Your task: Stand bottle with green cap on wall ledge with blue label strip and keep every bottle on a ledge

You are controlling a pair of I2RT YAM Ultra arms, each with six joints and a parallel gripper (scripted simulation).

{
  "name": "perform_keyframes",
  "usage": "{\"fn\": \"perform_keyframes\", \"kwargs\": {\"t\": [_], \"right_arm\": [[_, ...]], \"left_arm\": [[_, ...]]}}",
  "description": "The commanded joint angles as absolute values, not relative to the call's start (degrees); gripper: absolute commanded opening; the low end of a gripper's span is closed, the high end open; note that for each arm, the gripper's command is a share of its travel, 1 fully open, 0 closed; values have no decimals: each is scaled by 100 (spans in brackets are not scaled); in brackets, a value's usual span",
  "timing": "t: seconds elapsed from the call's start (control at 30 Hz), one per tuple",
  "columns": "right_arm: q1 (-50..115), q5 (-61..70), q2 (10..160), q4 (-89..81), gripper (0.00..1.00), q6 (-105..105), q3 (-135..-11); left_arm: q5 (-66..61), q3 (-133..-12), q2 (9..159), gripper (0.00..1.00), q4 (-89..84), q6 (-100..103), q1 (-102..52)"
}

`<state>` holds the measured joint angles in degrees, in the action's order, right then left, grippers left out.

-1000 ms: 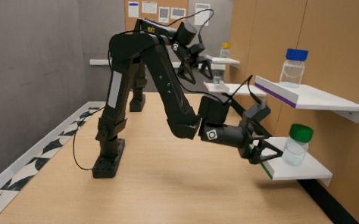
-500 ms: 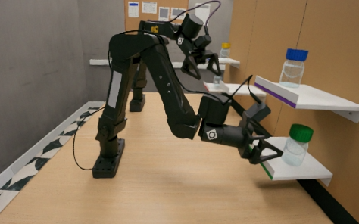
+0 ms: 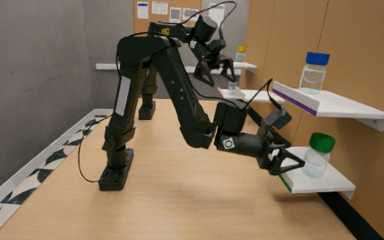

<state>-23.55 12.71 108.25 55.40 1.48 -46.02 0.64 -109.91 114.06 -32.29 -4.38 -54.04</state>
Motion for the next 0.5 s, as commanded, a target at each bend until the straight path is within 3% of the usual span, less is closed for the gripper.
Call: {"fn": "perform_keyframes", "kwargs": {"t": [0.0, 0.47], "right_arm": [[-2270, 1201, 10867, 5394, 94, 98, -4902], [-2207, 1138, 11157, 5224, 94, 91, -5366]], "left_arm": [[61, -11229, 11279, 100, -3189, -448, -5412], [61, -11228, 11279, 100, -3189, -448, -5412]]}}
